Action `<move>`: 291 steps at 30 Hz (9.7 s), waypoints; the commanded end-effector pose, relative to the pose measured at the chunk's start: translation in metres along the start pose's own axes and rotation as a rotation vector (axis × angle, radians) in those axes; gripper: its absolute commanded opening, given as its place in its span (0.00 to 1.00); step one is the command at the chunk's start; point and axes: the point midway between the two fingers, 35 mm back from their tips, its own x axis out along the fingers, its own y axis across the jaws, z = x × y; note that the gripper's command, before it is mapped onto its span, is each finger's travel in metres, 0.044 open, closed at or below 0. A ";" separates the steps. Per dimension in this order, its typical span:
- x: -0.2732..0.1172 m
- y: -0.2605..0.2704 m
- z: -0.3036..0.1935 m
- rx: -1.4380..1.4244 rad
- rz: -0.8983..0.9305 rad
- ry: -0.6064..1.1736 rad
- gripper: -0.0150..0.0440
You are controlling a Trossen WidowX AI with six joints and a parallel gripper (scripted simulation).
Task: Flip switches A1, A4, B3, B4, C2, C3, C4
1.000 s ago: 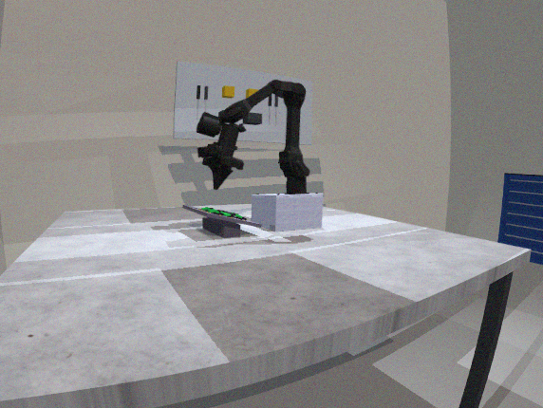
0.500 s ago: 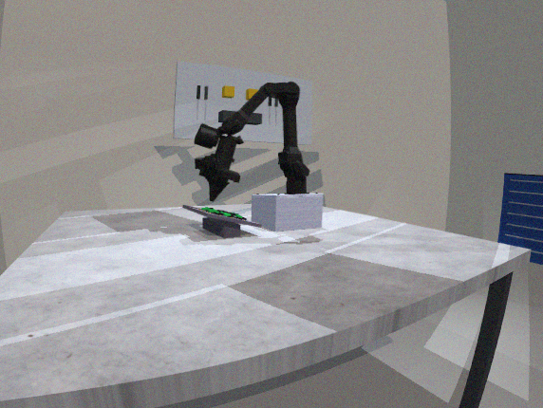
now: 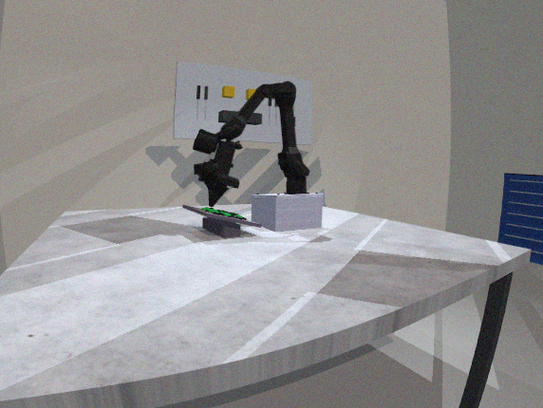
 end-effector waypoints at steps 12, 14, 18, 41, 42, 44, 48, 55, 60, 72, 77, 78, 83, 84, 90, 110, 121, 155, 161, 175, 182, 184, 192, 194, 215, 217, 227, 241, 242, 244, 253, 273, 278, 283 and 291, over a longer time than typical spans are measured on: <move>0.002 0.000 0.000 -0.005 0.004 -0.002 0.25; 0.002 0.000 0.000 -0.005 0.004 -0.002 0.25; 0.002 0.000 0.000 -0.005 0.004 -0.002 0.25; 0.005 0.000 0.000 -0.005 0.004 -0.002 0.25; 0.005 0.000 0.000 -0.005 0.004 -0.002 0.25; 0.005 0.000 0.000 -0.005 0.004 -0.002 0.25; 0.006 0.000 0.000 -0.005 0.004 -0.002 0.25; 0.007 0.000 0.000 -0.005 0.004 -0.002 0.25; 0.007 0.000 0.000 -0.005 0.004 -0.002 0.25; -0.058 0.000 0.003 -0.005 0.004 0.024 0.25; -0.059 0.018 -0.022 -0.005 0.006 0.027 0.25; -0.059 0.023 -0.031 -0.005 0.006 0.027 0.25; -0.056 0.026 -0.037 -0.005 0.006 0.026 0.25; -0.050 0.026 -0.037 -0.005 0.006 0.022 0.25; -0.023 0.027 -0.039 -0.005 0.006 0.001 0.25; 0.001 0.027 -0.040 -0.005 0.006 0.001 0.25; 0.001 0.027 -0.040 -0.005 0.006 0.001 0.25; 0.004 0.027 -0.040 -0.005 0.006 0.001 0.25; 0.005 0.027 -0.040 -0.005 0.006 0.001 0.25; 0.007 0.027 -0.041 -0.005 0.006 0.001 0.25; -0.056 0.026 -0.037 -0.004 0.006 0.027 0.25; -0.058 0.026 -0.037 -0.005 0.006 0.028 0.25; -0.058 0.001 -0.037 -0.005 0.004 0.028 0.25; -0.058 0.000 -0.037 -0.005 0.004 0.028 0.25; -0.009 0.000 -0.040 -0.005 0.004 0.001 0.25; -0.006 0.000 -0.040 -0.005 0.004 0.001 0.25; 0.001 0.000 -0.040 -0.005 0.004 0.001 0.25; 0.001 0.000 -0.040 -0.005 0.004 0.001 0.25; 0.001 0.000 -0.040 -0.005 0.004 0.001 0.25; 0.001 0.000 -0.040 -0.005 0.004 0.001 0.25; 0.002 0.000 -0.040 -0.005 0.004 0.001 0.25; 0.005 0.000 -0.040 -0.005 0.004 0.001 0.25; 0.006 0.000 -0.040 -0.005 0.004 0.001 0.25; 0.006 0.000 -0.040 -0.005 0.004 0.001 0.25; -0.011 0.000 -0.038 -0.002 0.001 0.010 0.25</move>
